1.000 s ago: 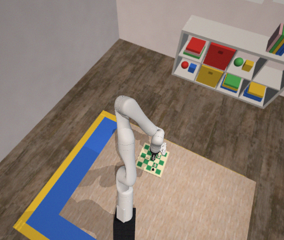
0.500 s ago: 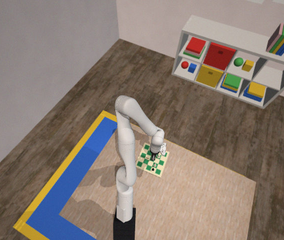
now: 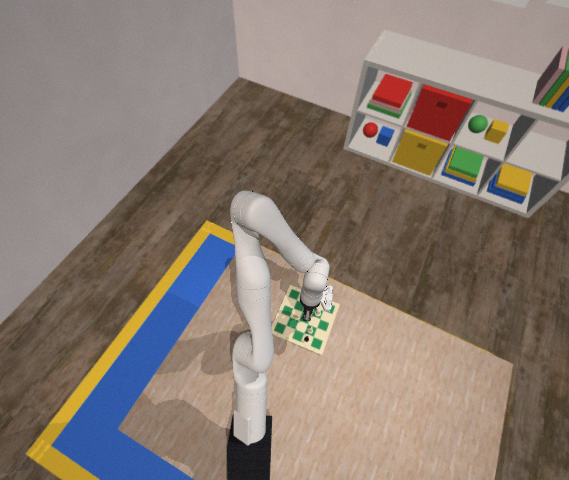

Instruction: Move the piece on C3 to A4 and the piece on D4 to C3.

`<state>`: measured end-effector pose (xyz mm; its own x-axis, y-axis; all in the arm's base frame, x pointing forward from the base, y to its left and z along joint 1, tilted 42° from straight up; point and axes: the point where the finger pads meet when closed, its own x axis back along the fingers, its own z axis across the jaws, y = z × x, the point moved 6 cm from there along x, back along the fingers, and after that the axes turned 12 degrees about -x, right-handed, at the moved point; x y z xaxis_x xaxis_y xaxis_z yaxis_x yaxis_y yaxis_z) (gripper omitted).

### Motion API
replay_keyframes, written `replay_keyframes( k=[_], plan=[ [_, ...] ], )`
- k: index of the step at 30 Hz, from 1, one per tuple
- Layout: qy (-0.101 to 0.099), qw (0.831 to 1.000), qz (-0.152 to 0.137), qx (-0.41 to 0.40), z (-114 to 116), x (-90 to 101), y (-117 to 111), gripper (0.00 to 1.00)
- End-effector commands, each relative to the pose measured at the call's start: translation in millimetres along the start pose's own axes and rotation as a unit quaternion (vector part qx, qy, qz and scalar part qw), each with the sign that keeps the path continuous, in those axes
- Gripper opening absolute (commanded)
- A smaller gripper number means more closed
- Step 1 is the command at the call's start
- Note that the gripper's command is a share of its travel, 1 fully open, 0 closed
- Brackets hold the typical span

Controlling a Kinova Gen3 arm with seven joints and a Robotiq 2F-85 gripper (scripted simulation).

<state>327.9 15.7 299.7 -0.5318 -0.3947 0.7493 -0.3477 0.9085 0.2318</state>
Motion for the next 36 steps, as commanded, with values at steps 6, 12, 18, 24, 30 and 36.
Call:
replay_keyframes(
  k=[6,12,18,24,30,36],
  plan=[
    [-0.001,1.000,0.000,0.000,-0.2,0.3,-0.1,0.41],
    [-0.001,1.000,0.000,0.000,-0.2,0.3,-0.1,0.41],
    [-0.001,1.000,0.000,0.000,-0.2,0.3,-0.1,0.41],
    [-0.001,1.000,0.000,0.000,-0.3,-2.5,-0.1,0.41],
    [-0.001,1.000,0.000,0.000,-0.3,-10.9,-0.1,0.41],
    [-0.001,1.000,0.000,0.000,-0.3,-18.7,-0.1,0.41]
  ],
)
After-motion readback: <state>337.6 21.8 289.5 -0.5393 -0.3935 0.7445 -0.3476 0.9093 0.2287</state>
